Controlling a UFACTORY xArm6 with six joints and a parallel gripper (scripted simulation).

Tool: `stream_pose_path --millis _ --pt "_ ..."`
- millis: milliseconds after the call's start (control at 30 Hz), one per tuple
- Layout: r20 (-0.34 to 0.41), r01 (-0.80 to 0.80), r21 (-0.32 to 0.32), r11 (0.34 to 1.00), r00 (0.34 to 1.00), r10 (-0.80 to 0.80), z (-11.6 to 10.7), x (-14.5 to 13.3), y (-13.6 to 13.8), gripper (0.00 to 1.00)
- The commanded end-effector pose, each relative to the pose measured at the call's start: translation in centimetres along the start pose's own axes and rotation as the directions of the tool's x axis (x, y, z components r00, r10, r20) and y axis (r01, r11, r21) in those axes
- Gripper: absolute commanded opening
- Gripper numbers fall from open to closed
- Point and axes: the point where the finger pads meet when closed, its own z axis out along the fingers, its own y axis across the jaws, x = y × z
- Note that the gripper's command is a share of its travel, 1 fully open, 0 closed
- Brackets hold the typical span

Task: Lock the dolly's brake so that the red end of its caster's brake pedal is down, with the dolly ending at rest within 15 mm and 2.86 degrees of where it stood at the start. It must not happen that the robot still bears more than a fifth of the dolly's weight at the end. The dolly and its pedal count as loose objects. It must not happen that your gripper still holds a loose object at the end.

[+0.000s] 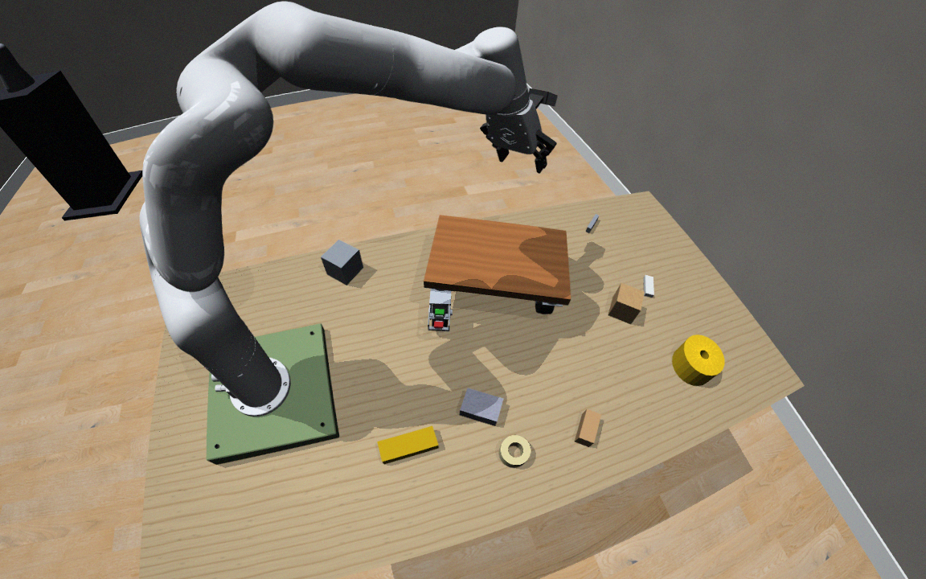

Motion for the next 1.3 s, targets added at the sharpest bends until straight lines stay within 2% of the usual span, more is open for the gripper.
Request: stream_pose_path --millis 0,533,567,667,733,800,867,900,933,967,1000,1033,1100,1133,1167,1200,1233,1267 --pt "-0.005 0.000 -0.001 1.000 1.000 0.000 -0.2 0.2 0.1 1.00" --pt "-0.005 0.000 -0.001 1.000 1.000 0.000 -0.2 0.2 0.1 1.00" --pt "-0.005 -0.001 -0.001 1.000 1.000 0.001 -0.3 0.1 0.1 0.00" --pt "0.018 -0.056 0.000 0.998 0.998 0.056 -0.7 -1.6 1.0 0.00" --pt "0.059 -0.156 -0.002 0.988 0.986 0.155 -1.4 -4.9 2.4 0.00" --pt "0.118 -0.299 -0.014 0.954 0.947 0.299 -2.2 -8.9 3.6 0.00" --pt "0.118 -0.299 -0.014 0.954 0.947 0.299 -2.4 -10.0 4.0 0.00" --pt "0.151 -0.380 -0.026 0.925 0.913 0.379 -3.0 -13.1 4.6 0.00" --pt "0.151 -0.380 -0.026 0.925 0.913 0.379 -3.0 -13.1 4.6 0.00" --pt "0.183 -0.460 -0.043 0.887 0.869 0.460 -3.5 -15.9 5.0 0.00" --pt "0.183 -0.460 -0.043 0.887 0.869 0.460 -3.6 -16.3 5.1 0.00" --pt "0.212 -0.536 -0.062 0.842 0.817 0.536 -3.9 -18.7 5.2 0.00" --pt "0.212 -0.536 -0.062 0.842 0.817 0.536 -3.9 -18.7 5.2 0.00" --pt "0.239 -0.604 -0.084 0.792 0.760 0.605 -4.5 -22.6 5.2 0.00" --pt "0.239 -0.604 -0.084 0.792 0.760 0.605 -4.5 -22.6 5.2 0.00" --pt "0.261 -0.662 -0.107 0.742 0.701 0.663 -4.7 -25.0 5.0 0.00" --pt "0.261 -0.662 -0.107 0.742 0.701 0.663 -4.8 -25.5 5.0 0.00" --pt "0.278 -0.709 -0.128 0.694 0.646 0.711 -5.0 -27.6 4.7 0.00"
